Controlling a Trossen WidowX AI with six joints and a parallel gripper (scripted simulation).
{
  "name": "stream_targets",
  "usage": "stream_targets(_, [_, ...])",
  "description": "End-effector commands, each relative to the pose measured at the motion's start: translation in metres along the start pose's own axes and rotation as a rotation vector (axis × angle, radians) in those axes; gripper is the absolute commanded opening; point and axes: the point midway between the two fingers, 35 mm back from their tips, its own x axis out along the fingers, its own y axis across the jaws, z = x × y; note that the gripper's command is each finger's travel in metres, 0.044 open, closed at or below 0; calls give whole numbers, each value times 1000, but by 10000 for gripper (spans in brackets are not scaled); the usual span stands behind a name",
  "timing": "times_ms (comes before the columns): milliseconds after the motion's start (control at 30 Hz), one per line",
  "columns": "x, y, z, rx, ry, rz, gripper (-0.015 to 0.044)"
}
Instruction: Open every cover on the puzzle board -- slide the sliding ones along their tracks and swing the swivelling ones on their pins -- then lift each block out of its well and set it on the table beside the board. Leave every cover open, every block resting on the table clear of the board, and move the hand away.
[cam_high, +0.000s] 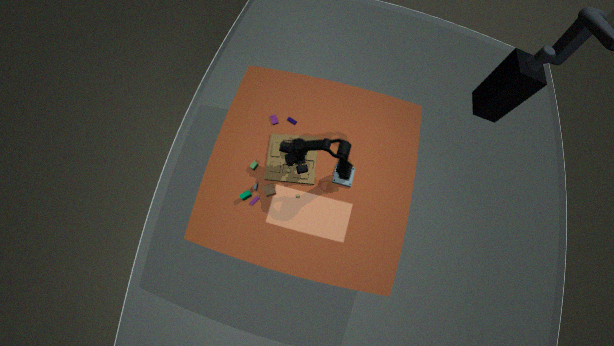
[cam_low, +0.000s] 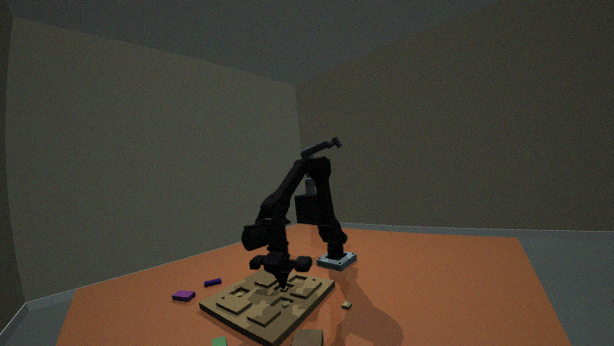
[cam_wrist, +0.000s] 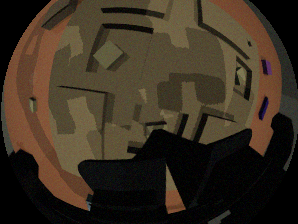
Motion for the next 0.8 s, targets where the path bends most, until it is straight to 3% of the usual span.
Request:
stream_targets(0, [-3,0,1,12,-3,3,0])
stream_targets(767, [-14,1,-2,50,-3,3,0])
